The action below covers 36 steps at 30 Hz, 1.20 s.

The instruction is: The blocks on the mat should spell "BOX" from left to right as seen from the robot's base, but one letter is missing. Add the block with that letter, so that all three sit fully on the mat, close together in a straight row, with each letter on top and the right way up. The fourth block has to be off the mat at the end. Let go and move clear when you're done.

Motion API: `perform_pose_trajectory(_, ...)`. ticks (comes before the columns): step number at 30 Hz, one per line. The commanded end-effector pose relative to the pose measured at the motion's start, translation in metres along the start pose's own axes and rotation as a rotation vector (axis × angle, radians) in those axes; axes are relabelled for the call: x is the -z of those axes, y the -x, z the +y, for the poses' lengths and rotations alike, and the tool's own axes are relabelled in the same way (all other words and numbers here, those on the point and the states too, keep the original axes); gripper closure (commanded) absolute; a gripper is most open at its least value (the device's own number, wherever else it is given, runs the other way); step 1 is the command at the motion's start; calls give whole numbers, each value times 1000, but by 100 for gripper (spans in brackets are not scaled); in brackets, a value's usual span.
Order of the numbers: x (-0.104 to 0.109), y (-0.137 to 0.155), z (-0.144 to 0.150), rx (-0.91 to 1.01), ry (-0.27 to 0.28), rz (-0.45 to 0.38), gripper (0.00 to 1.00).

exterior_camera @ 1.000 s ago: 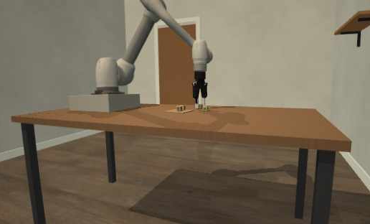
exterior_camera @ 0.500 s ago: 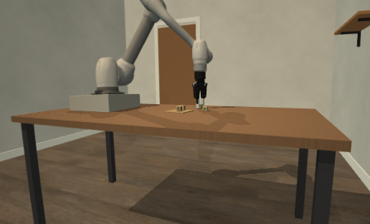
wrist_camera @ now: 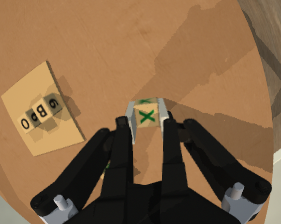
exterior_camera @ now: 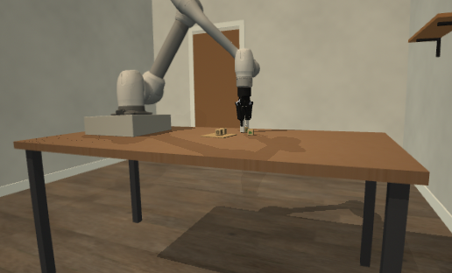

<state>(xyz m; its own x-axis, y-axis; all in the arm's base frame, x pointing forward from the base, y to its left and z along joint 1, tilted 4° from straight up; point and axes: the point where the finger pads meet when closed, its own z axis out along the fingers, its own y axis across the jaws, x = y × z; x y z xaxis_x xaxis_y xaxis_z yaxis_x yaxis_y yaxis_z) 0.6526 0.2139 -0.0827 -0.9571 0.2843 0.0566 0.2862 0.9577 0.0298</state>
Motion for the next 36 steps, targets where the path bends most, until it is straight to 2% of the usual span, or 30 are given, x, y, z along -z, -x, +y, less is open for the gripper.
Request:
perform_pose_trajectory(1,-2,-3,3,-6,4,2,84)
perform_pose_trajectory(30,1,-3,3,-6,4,2,84)
perform_pose_trajectory(36,31,-3,3,-6,4,2,84)
